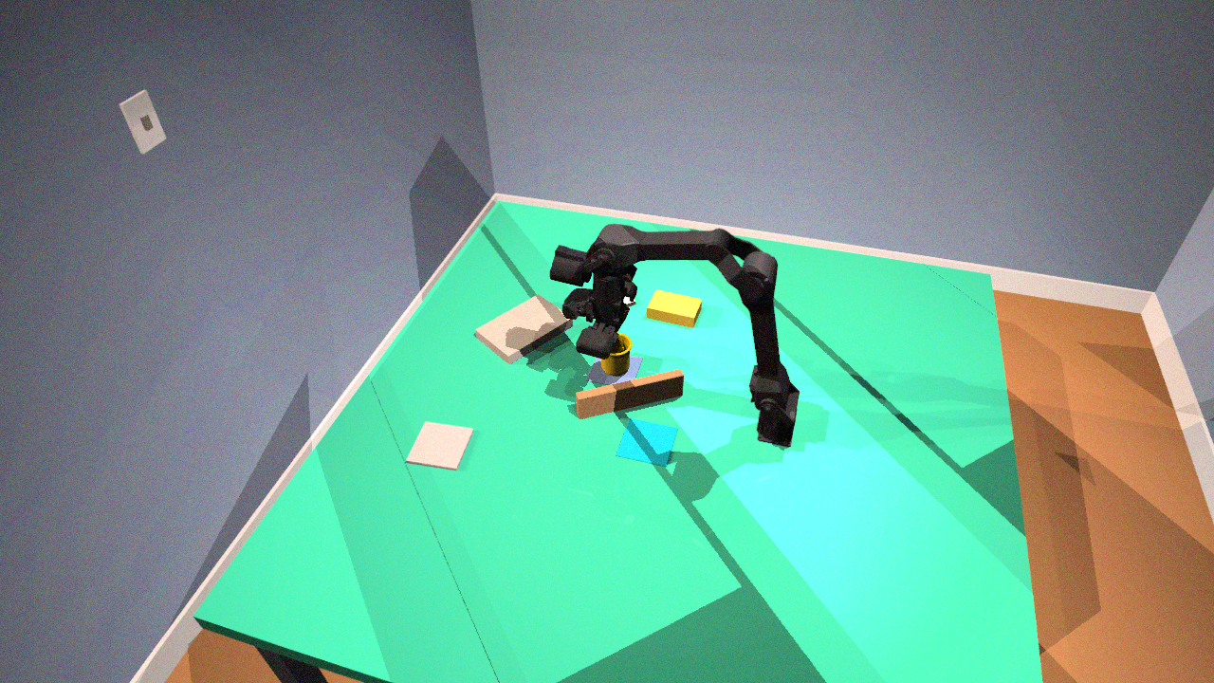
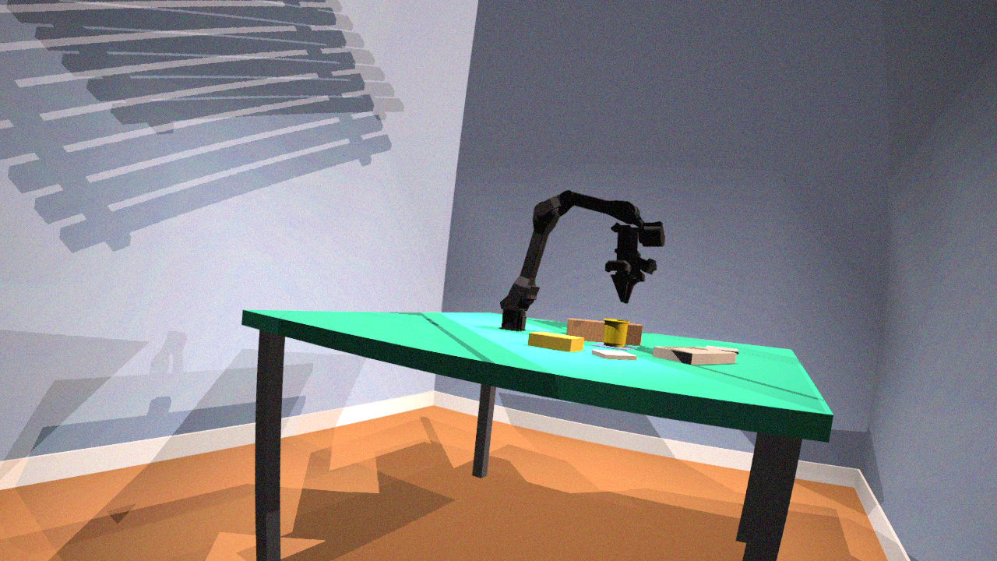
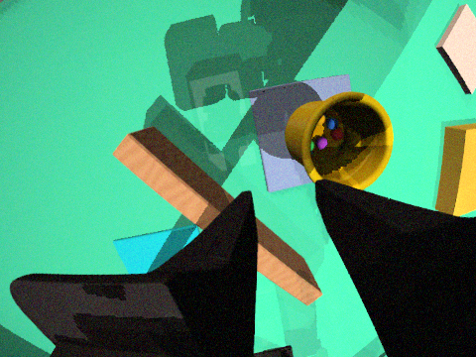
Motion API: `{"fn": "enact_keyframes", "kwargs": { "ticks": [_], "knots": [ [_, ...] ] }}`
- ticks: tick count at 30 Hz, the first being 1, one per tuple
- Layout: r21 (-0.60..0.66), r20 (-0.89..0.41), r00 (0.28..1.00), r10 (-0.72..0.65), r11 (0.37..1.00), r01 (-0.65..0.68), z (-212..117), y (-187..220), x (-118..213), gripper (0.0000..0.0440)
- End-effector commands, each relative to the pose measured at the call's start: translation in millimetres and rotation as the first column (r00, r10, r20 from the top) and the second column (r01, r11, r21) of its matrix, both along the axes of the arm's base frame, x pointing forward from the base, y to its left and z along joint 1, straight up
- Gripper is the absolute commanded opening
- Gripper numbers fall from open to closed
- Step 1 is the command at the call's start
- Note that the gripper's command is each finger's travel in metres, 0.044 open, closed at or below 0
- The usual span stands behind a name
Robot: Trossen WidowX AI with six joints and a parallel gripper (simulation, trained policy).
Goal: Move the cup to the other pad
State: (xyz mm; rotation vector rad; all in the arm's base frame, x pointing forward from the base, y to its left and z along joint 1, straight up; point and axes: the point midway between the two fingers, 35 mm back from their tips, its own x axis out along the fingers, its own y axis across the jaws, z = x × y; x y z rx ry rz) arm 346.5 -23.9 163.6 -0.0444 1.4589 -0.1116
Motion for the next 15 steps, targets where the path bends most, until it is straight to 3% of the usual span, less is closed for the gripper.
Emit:
{"fn": "enact_keyframes", "kwargs": {
  "ticks": [1, 15],
  "knots": [
    [-0.009, -0.035, 0.999, 0.014, 1.000, -0.014, -10, -9, -1, 0.0139],
    [-0.009, -0.125, 0.989, 0.081, 0.997, -0.083, -57, -32, -4, 0.0168]
  ]
}}
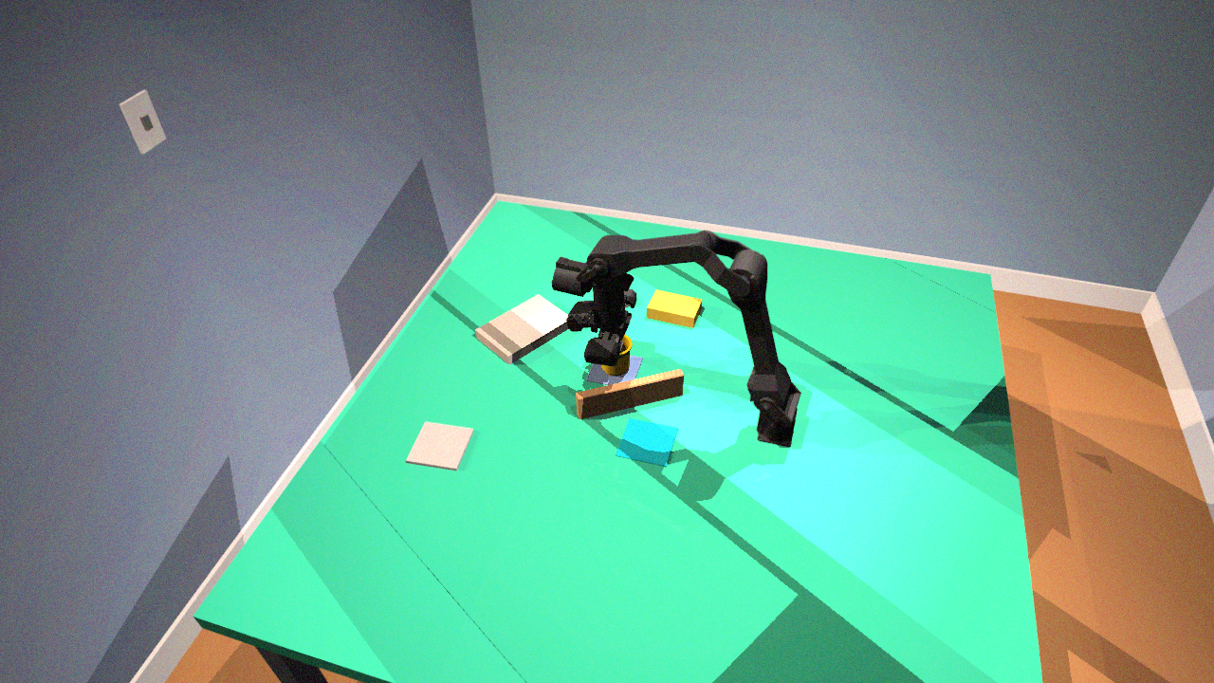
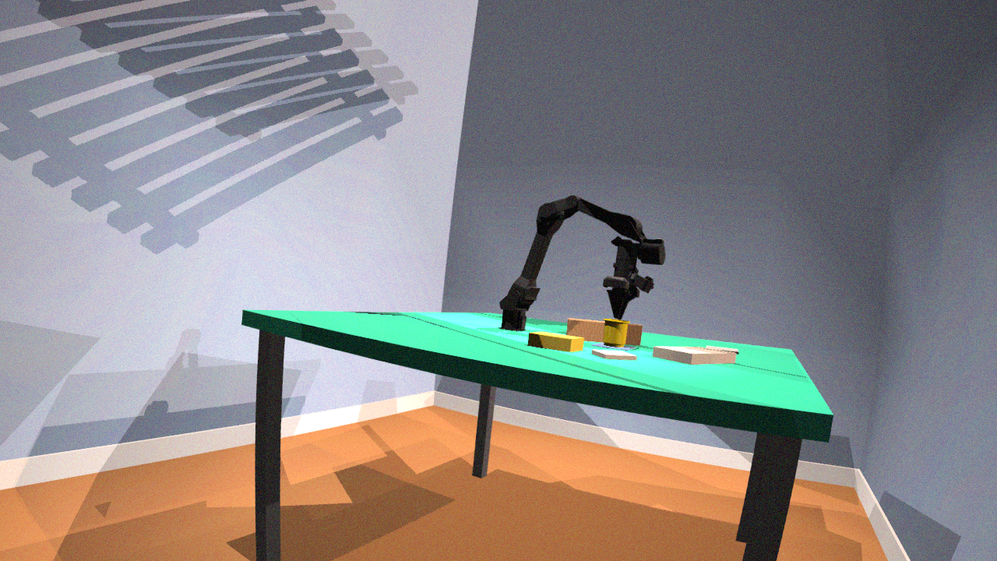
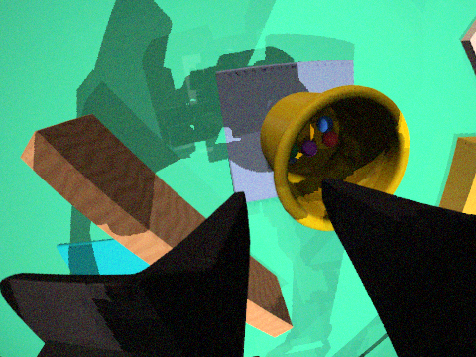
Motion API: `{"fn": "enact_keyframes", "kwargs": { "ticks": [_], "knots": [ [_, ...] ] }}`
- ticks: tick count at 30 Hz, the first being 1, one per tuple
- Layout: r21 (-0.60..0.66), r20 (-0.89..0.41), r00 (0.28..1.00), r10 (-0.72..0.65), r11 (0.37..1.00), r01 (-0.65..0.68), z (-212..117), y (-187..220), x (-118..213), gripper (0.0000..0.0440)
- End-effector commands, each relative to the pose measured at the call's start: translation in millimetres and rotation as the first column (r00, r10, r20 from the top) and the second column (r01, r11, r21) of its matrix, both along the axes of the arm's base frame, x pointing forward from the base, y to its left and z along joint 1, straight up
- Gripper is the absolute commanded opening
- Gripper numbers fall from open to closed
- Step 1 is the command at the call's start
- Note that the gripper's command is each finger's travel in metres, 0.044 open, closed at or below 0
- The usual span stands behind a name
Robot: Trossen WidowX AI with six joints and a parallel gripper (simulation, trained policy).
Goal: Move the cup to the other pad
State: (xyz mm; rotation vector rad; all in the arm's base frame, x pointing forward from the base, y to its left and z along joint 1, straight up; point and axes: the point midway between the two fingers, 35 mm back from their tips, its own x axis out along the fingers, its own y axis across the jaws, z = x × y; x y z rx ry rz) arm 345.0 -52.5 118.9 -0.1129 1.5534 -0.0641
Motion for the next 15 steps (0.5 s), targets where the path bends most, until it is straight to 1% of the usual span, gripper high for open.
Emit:
{"fn": "enact_keyframes", "kwargs": {
  "ticks": [1, 9, 10, 11, 15],
  "knots": [
    [0.001, -0.032, 0.999, 0.019, 1.000, -0.019, -17, -5, -2, 0.0169],
    [0.023, -0.077, 0.993, 0.089, 0.996, -0.087, -52, -8, -6, 0.0179],
    [0.027, -0.080, 0.992, 0.101, 0.995, -0.099, -55, -9, -6, 0.0169],
    [0.029, -0.083, 0.990, 0.115, 0.993, -0.113, -58, -9, -7, 0.0148],
    [0.033, -0.096, 0.981, 0.167, 0.986, -0.164, -61, -10, -9, 0.0051]
  ]
}}
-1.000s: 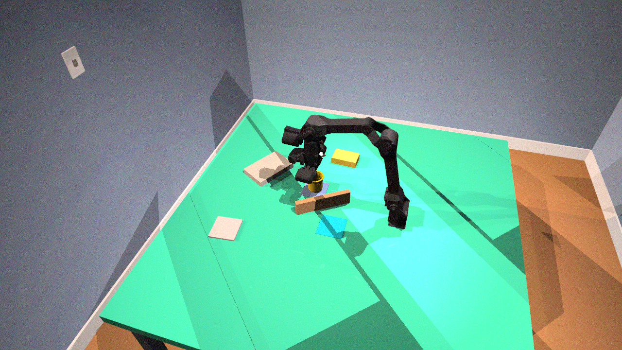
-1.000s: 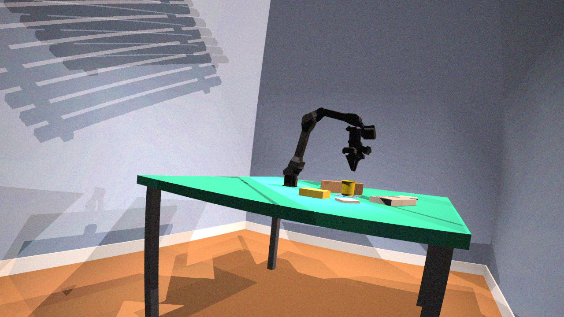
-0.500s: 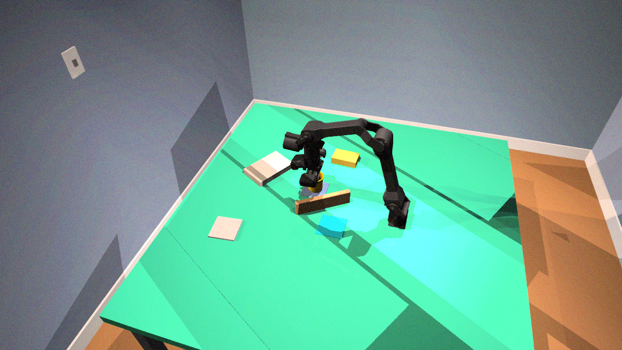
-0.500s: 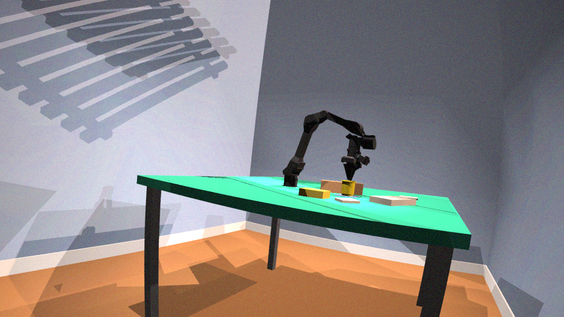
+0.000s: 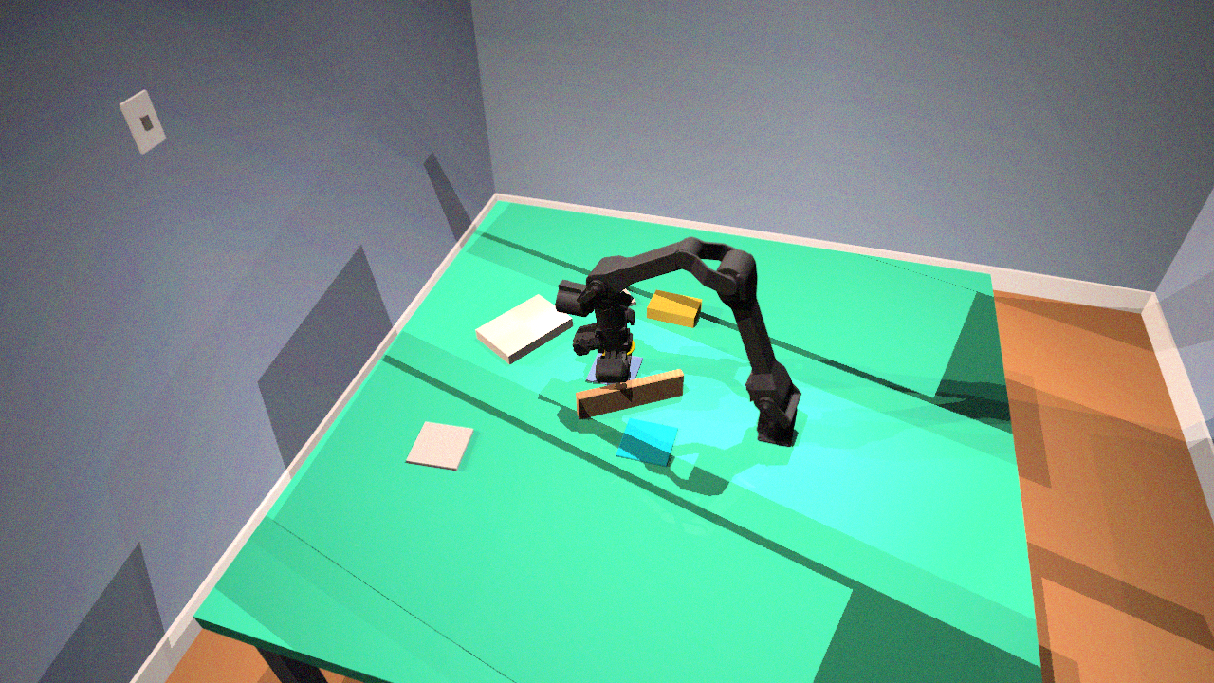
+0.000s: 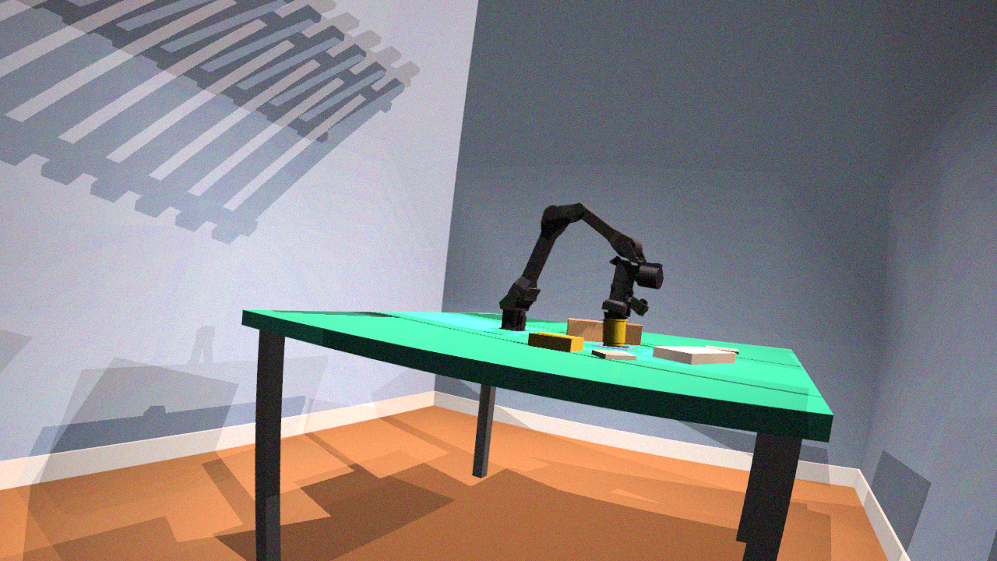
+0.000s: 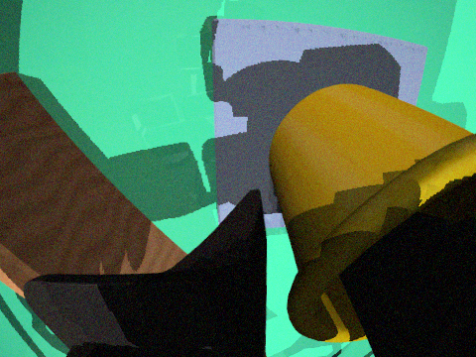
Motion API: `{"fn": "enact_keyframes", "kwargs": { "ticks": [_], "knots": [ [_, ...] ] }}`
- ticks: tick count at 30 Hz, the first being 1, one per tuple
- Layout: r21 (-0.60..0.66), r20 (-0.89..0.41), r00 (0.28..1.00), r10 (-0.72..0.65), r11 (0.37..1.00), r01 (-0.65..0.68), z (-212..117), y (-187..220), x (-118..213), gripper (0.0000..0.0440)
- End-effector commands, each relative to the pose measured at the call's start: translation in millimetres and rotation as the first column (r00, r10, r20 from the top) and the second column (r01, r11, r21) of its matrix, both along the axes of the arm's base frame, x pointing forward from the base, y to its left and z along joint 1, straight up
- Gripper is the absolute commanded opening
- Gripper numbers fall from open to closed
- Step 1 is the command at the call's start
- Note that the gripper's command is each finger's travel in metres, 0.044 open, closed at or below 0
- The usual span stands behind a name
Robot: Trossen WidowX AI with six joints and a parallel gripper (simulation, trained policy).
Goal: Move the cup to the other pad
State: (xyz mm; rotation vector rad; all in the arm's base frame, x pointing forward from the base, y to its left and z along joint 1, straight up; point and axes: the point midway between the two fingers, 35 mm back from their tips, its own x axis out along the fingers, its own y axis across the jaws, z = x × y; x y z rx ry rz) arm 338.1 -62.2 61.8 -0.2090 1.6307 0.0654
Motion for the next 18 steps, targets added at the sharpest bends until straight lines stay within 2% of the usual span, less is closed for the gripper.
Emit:
{"fn": "enact_keyframes", "kwargs": {
  "ticks": [1, 3, 10, 18],
  "knots": [
    [0.007, -0.014, 0.999, 0.042, 0.999, -0.042, -4, -1, -2, 0.0026],
    [0.010, -0.020, 0.998, 0.063, 0.998, -0.063, -3, -1, -3, 0.0000],
    [0.024, -0.022, 0.993, 0.120, 0.993, -0.120, 11, 2, -5, 0.0019],
    [0.039, -0.019, 0.986, 0.164, 0.986, -0.163, 34, 13, -8, 0.0022]
  ]
}}
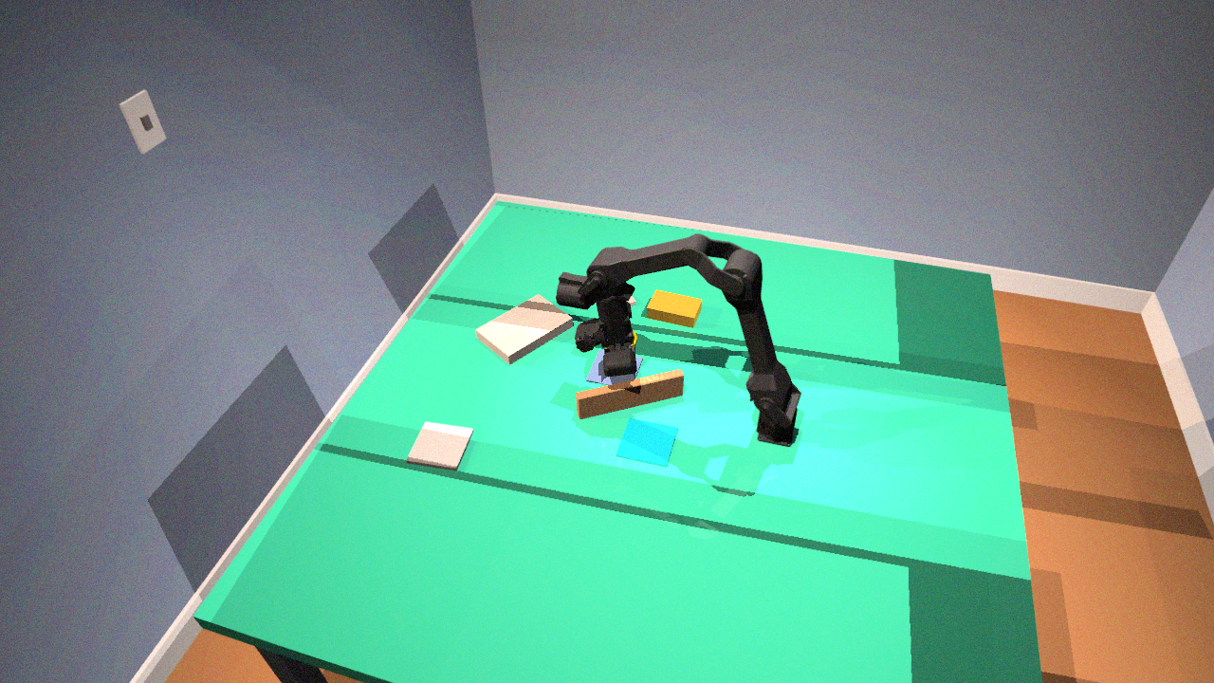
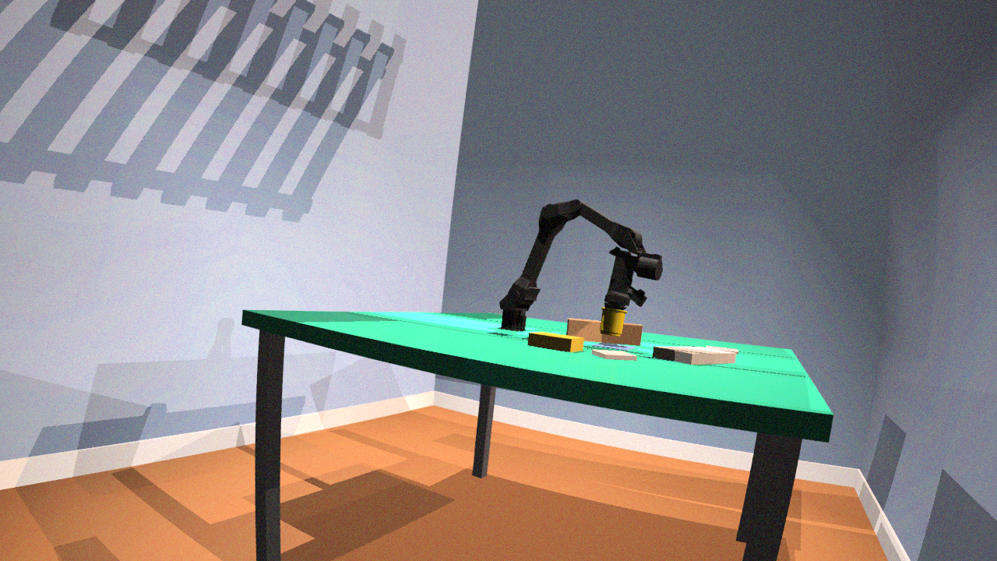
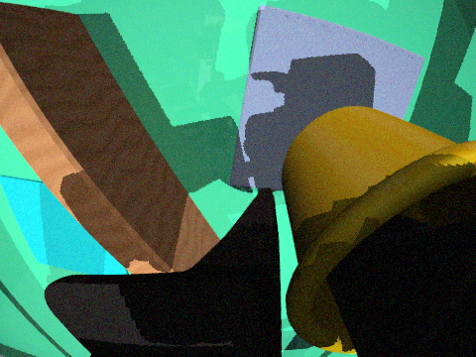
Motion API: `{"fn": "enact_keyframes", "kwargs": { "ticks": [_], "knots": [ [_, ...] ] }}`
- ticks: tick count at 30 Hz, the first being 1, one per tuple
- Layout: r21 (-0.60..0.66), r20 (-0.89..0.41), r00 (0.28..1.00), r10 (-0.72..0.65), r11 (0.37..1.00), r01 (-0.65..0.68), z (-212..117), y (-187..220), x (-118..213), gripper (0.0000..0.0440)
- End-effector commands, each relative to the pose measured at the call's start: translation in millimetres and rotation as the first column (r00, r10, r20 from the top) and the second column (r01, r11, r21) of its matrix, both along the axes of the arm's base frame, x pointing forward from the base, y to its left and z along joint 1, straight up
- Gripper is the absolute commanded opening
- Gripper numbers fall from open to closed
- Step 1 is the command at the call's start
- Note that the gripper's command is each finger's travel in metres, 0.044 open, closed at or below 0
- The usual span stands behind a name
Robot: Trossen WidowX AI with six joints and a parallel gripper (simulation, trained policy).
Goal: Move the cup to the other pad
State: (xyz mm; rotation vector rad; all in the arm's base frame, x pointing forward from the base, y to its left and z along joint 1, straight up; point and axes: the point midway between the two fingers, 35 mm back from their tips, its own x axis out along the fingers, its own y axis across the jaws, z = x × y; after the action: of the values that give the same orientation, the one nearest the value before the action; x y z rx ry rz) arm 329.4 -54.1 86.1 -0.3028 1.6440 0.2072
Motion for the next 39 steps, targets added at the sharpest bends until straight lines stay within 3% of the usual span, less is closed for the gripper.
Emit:
{"fn": "enact_keyframes", "kwargs": {
  "ticks": [1, 19, 39],
  "knots": [
    [0.008, 0.012, 1.000, 0.024, 1.000, -0.024, 13, 7, 0, 0.0021],
    [0.019, 0.071, 0.991, 0.115, 0.993, -0.117, 54, 53, 5, 0.0003],
    [0.016, 0.150, 0.970, 0.193, 0.980, -0.198, 69, 118, 0, 0.0000]
  ]
}}
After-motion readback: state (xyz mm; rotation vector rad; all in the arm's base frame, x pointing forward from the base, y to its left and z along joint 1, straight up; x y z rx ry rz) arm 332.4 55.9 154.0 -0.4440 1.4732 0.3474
